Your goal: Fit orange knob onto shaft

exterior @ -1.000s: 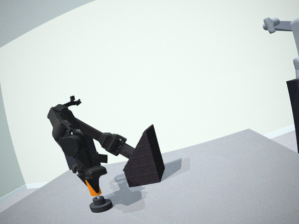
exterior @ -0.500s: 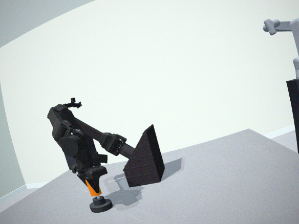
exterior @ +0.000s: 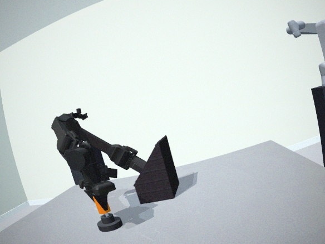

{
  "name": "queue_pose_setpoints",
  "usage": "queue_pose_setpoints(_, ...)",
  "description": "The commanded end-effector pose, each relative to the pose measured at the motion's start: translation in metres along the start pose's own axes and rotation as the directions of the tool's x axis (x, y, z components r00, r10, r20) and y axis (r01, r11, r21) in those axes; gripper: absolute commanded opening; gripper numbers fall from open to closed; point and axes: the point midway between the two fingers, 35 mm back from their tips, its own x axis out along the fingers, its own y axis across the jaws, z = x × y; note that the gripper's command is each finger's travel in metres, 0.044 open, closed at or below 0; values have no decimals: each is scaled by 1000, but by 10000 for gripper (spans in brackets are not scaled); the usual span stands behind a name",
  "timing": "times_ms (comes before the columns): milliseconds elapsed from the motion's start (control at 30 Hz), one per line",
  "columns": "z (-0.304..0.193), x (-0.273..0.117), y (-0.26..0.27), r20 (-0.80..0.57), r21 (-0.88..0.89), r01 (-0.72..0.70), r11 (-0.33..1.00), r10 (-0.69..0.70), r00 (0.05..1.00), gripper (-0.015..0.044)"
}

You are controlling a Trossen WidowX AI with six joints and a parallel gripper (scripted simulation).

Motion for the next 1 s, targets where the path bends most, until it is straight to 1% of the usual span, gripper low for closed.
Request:
queue_pose_setpoints(0, 0, 1, 0, -1, -14, 0, 1000, 0, 1000, 0)
queue_pose_setpoints(100, 0, 1, 0, -1, -56, 0, 998, 0, 1000, 0)
queue_pose_setpoints(400, 2, 1, 1, -1, -38, 0, 999, 0, 1000, 0)
queue_pose_setpoints(567, 1, 1, 1, -1, -78, 0, 997, 0, 1000, 0)
queue_pose_setpoints(967, 0, 1, 0, -1, 1, 0, 1000, 0, 1000, 0)
